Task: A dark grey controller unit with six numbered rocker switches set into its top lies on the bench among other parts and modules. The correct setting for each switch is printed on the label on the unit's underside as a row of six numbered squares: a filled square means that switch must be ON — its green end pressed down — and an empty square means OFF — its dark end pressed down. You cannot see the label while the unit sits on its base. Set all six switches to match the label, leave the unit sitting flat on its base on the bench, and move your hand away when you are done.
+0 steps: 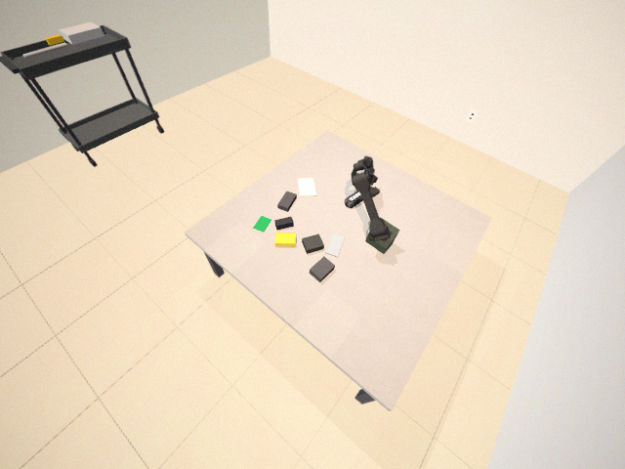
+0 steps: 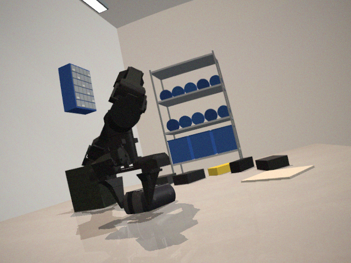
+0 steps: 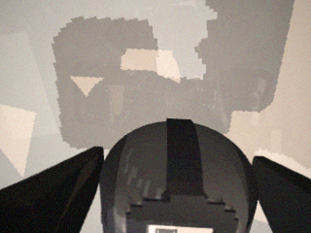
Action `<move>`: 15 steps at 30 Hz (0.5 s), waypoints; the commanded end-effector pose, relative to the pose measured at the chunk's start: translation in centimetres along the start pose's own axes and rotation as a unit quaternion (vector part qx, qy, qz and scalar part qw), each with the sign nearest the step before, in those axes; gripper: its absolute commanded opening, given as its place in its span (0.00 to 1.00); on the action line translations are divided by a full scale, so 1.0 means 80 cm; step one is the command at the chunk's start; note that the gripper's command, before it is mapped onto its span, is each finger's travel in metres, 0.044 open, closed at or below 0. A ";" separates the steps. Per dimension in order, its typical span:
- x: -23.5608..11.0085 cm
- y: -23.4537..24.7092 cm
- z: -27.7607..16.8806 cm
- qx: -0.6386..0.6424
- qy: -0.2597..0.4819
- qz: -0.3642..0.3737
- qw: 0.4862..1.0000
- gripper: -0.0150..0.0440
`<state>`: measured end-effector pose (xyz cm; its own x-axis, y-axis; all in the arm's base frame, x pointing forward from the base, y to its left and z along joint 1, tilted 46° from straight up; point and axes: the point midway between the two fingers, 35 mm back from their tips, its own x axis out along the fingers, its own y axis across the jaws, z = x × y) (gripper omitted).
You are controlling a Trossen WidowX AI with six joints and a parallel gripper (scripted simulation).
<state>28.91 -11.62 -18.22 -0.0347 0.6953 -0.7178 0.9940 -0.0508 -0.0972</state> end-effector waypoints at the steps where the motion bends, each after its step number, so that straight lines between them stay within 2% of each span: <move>1: 0.005 -0.001 -0.002 0.003 0.005 0.001 1.000 0.83; 12: 0.004 0.000 0.000 0.001 0.001 0.000 1.000 0.83; 15: 0.005 0.000 -0.001 0.001 0.001 0.000 1.000 0.96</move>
<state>28.88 -11.29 -18.49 -0.0347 0.6964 -0.7168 0.9938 -0.0519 -0.0985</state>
